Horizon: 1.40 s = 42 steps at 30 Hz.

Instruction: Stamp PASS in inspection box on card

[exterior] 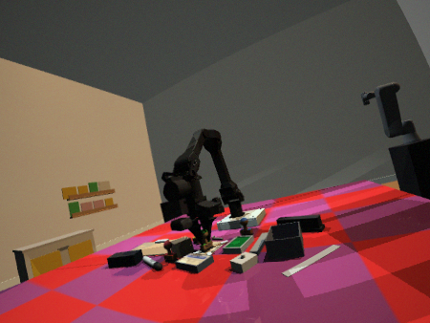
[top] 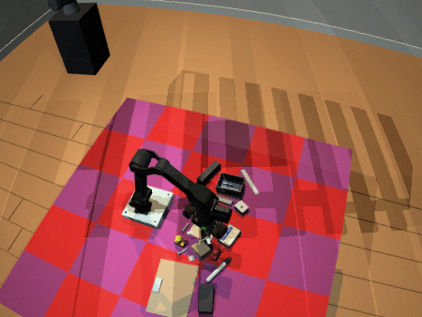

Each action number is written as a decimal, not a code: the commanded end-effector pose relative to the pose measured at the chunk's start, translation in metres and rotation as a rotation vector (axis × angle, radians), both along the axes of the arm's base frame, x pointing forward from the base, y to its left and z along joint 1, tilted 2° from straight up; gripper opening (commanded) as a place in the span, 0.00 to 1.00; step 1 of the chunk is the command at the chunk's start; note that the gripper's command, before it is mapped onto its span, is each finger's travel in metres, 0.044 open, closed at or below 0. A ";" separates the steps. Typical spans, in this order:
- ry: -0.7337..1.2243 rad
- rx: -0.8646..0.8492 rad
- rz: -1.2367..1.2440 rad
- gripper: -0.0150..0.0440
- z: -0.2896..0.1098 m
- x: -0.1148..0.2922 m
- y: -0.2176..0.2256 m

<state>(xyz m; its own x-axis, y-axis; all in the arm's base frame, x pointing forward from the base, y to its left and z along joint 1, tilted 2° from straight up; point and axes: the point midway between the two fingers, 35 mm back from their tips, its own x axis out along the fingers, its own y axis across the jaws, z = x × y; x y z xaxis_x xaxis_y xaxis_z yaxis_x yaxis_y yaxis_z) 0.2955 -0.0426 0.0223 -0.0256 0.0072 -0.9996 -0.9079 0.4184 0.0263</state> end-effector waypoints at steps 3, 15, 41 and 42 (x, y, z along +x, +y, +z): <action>-0.004 0.001 0.003 0.25 -0.002 0.001 0.000; -0.004 0.001 0.003 0.25 0.002 0.001 0.000; -0.004 0.001 0.003 0.25 0.023 0.002 0.000; -0.004 0.001 0.003 0.25 0.025 0.002 0.000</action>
<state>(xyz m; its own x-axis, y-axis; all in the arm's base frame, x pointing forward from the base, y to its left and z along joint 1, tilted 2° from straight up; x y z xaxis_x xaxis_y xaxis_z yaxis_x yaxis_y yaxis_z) 0.2952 -0.0426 0.0392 -0.0308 0.0080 -0.9995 -0.9077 0.4184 0.0313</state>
